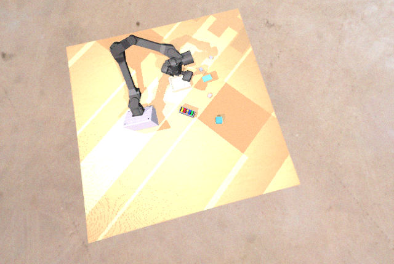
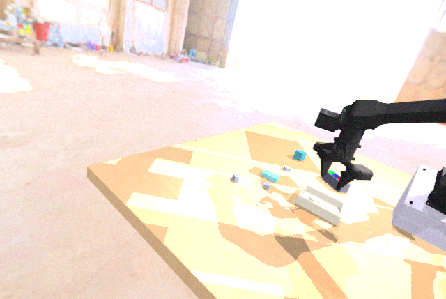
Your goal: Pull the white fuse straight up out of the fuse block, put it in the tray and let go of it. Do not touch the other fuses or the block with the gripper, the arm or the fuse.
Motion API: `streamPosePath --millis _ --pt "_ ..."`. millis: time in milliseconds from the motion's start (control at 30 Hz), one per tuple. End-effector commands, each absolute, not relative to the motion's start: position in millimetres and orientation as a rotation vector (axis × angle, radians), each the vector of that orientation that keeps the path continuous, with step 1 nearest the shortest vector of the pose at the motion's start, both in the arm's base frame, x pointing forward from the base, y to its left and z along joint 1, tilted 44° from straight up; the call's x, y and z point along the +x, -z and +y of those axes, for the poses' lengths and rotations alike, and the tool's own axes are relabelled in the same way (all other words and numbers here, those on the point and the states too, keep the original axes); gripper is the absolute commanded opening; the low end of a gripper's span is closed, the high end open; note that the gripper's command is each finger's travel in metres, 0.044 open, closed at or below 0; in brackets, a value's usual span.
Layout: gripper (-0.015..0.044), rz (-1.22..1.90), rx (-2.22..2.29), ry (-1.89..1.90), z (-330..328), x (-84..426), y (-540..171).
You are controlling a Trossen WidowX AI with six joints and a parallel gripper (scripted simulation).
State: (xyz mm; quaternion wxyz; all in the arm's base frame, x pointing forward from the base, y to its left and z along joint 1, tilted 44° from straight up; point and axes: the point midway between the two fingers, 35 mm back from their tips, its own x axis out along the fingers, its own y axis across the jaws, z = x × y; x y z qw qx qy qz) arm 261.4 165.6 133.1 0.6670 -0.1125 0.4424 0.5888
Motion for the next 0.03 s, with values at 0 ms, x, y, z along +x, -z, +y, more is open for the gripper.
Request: streamPosePath --millis 0 --pt "0.033 0.998 -0.253 -1.328 165.7 261.5 -132.9"
